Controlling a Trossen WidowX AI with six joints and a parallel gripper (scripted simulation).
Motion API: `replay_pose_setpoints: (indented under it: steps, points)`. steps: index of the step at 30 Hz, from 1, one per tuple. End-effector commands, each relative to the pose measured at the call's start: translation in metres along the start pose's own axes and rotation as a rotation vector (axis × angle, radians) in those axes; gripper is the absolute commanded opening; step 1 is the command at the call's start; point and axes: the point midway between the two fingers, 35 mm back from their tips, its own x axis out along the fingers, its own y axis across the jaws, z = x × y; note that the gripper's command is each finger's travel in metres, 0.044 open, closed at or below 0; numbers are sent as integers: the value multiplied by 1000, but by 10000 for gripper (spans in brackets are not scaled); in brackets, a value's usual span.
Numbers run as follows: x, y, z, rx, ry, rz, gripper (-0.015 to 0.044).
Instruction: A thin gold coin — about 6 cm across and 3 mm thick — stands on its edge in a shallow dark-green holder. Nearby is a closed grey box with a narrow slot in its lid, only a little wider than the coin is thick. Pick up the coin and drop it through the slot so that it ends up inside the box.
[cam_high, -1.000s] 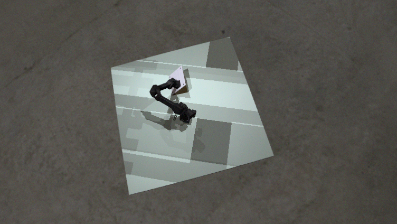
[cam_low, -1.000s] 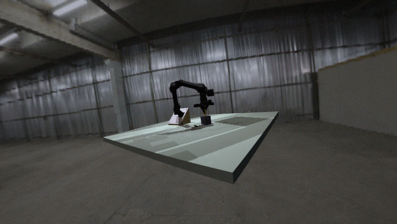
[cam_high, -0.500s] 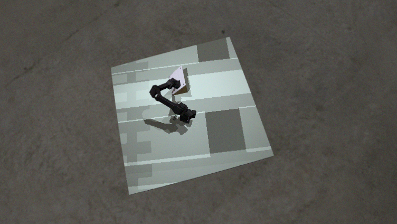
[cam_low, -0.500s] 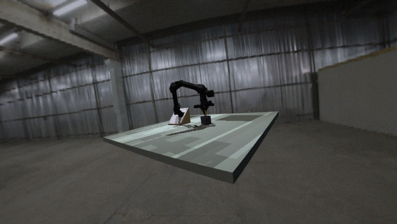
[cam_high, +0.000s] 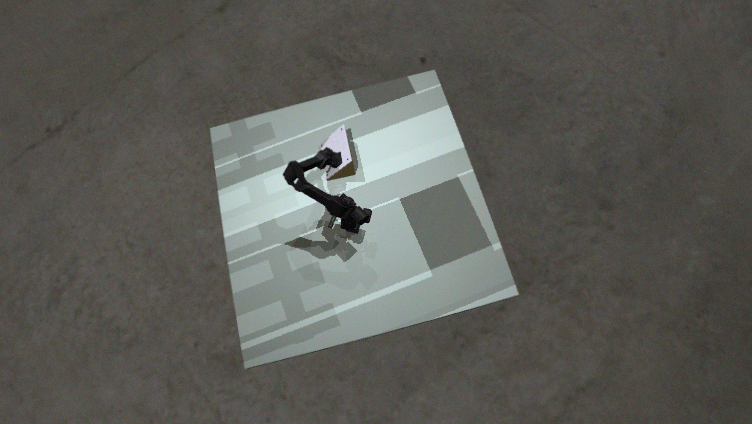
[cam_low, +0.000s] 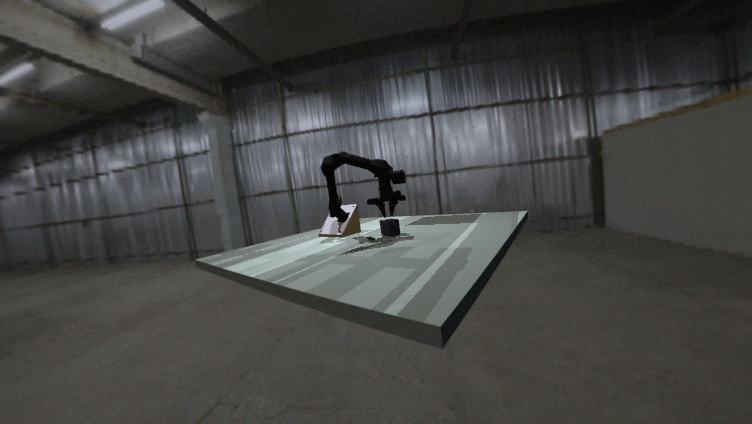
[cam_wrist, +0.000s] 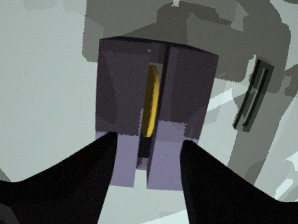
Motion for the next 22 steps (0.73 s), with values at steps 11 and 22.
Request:
replay_pose_setpoints:
  steps: [11, 22]
  points:
    - [-51, -2, -2, -4, 1, -7, 440]
    - [-61, -4, -3, -5, 0, -9, 440]
